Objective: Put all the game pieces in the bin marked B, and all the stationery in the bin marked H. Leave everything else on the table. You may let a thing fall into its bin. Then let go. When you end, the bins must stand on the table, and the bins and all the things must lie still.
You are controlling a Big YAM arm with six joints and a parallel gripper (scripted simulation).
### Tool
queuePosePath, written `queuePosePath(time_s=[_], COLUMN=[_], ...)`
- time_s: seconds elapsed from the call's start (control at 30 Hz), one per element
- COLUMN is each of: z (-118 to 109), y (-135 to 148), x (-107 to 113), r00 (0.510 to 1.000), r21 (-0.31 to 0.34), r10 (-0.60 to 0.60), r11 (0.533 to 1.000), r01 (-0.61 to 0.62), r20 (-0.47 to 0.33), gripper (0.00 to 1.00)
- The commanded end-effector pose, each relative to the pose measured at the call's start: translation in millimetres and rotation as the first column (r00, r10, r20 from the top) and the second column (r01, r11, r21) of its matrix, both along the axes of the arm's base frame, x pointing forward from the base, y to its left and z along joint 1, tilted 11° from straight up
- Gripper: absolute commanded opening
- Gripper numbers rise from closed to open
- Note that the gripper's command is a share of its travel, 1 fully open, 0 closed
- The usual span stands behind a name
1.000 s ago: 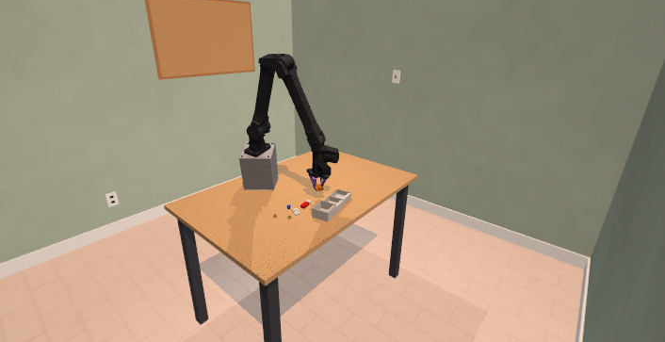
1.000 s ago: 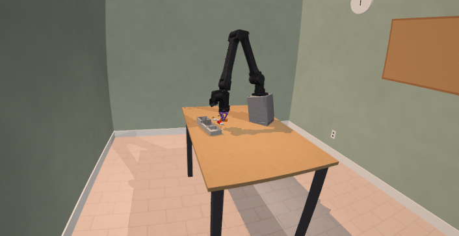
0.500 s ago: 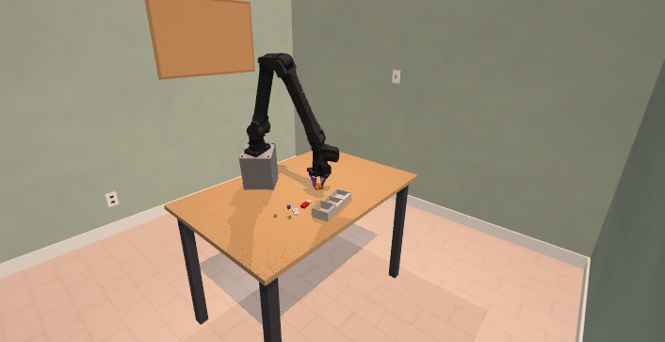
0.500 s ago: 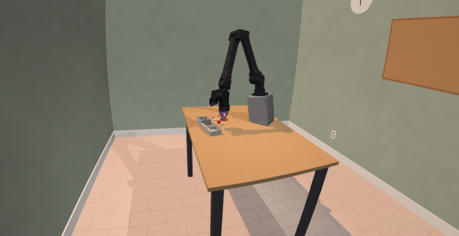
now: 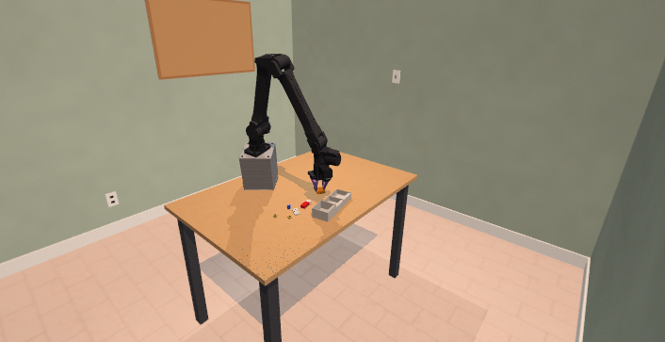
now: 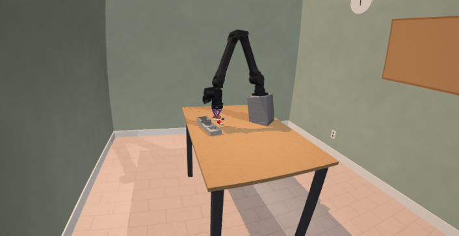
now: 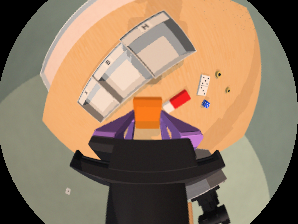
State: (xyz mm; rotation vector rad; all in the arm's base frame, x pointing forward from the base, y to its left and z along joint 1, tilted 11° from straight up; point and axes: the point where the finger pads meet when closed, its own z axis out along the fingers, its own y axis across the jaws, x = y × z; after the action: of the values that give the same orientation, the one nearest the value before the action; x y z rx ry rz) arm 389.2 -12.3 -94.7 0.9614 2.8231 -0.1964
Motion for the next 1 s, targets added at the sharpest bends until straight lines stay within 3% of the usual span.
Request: queuePosePath(time_s=[0.0, 0.1, 0.33, 0.53, 0.7, 0.77, 0.83, 0.9, 0.93, 0.97], z=[6.4, 10.4, 17.2, 25.1, 23.8, 12.8, 11.8, 11.8, 21.3, 21.2], y=[-16.8, -30.8, -54.2, -83.1, -76.8, -67.8, -66.3, -66.3, -74.4, -76.1], x=[26.7, 38.5, 58.2, 81.7, 82.5, 60.6, 58.5, 58.5, 77.5, 77.3], r00=[1.0, 0.985, 0.961, 0.898, 0.839, 0.816, 0.789, 0.789, 0.769, 0.771], r21=[0.0, -0.015, -0.031, -0.046, -0.047, -0.03, -0.021, -0.021, -0.036, -0.036], r10=[0.023, 0.169, 0.273, 0.436, 0.537, 0.567, 0.602, 0.602, 0.629, 0.626], r11=[1.0, 0.985, 0.961, 0.897, 0.839, 0.819, 0.793, 0.793, 0.771, 0.773], r01=[-0.023, -0.17, -0.274, -0.439, -0.542, -0.573, -0.609, -0.609, -0.636, -0.633], r20=[0.008, -0.018, -0.029, -0.063, -0.09, -0.113, -0.127, -0.127, -0.118, -0.118], gripper=[0.34, 0.34, 0.34, 0.34, 0.34, 0.34, 0.34, 0.34, 0.34, 0.34])
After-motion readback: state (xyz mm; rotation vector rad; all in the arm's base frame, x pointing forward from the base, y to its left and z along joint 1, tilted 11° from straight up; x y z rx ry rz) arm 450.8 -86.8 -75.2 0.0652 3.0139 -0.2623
